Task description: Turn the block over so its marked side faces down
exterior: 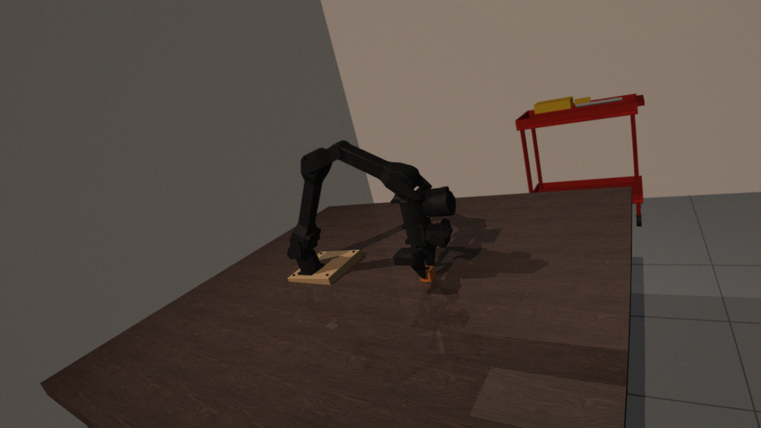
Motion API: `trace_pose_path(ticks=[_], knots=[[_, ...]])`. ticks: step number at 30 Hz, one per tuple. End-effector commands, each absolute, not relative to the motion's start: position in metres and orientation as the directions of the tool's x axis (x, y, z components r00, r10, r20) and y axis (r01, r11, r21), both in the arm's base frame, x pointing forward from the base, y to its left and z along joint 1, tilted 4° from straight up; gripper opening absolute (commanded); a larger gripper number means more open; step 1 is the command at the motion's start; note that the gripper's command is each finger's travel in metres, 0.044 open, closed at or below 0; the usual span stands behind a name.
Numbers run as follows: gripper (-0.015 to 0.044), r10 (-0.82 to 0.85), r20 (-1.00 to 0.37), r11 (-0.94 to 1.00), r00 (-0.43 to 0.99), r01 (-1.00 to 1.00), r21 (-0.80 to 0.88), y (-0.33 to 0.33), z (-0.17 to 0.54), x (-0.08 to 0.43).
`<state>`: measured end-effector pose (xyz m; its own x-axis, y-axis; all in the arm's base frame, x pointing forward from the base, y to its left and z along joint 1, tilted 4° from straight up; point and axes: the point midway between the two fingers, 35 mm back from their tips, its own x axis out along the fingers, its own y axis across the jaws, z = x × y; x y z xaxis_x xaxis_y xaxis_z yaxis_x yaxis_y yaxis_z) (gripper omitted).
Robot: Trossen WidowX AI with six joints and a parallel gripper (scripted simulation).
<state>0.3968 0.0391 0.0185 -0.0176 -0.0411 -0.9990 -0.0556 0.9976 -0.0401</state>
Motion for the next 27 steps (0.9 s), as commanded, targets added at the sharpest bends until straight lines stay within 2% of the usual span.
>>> trace_pose_path(ticks=[1, 16, 17, 27], knots=[[0.0125, -0.038, -0.999, 0.998, -0.024, -0.059, -0.036, 0.039, 0.017, 0.395], [0.0025, -0.038, -0.999, 0.998, -0.024, -0.059, -0.036, 0.039, 0.017, 0.395], [0.0000, -0.038, -0.999, 0.998, -0.024, -0.059, -0.036, 0.039, 0.018, 0.395], [0.0000, -0.037, -0.999, 0.998, -0.021, -0.059, -0.036, 0.041, 0.047, 0.396]])
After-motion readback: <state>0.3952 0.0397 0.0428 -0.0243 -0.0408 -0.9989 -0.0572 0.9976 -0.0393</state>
